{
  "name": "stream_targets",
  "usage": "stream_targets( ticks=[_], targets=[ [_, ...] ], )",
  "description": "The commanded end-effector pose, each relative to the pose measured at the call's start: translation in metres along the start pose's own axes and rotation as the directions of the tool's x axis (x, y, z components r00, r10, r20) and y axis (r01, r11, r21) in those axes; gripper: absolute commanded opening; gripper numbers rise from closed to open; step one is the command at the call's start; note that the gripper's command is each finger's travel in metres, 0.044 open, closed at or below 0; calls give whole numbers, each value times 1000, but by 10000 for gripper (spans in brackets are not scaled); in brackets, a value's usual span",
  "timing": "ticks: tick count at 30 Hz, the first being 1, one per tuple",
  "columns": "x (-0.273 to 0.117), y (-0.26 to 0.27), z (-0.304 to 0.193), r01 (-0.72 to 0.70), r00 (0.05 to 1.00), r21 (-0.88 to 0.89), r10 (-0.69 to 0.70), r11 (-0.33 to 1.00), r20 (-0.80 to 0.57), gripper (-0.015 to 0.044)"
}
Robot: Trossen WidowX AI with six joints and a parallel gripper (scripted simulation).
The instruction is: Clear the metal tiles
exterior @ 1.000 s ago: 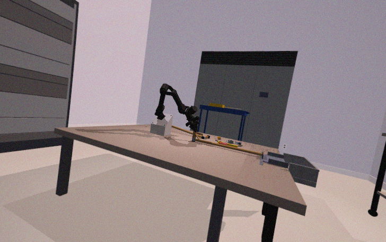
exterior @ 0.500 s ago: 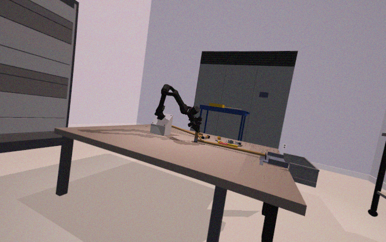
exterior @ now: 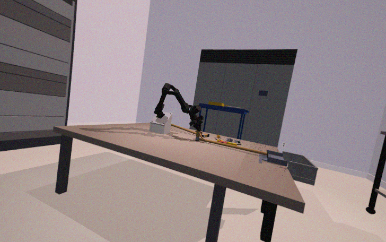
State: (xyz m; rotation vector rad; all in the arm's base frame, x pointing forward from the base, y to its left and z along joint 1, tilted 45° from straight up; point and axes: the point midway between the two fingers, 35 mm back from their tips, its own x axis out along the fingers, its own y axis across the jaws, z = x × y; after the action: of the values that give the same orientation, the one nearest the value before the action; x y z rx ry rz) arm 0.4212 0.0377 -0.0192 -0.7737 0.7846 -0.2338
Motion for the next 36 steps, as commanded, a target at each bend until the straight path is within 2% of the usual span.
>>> stream_targets(
  ticks=[1,36],
  targets=[
    [2,-1,9,-1,1000,6,1,1000,12,0],
    [31,1,50,0,1000,8,-1,1000,15,0]
  ],
)
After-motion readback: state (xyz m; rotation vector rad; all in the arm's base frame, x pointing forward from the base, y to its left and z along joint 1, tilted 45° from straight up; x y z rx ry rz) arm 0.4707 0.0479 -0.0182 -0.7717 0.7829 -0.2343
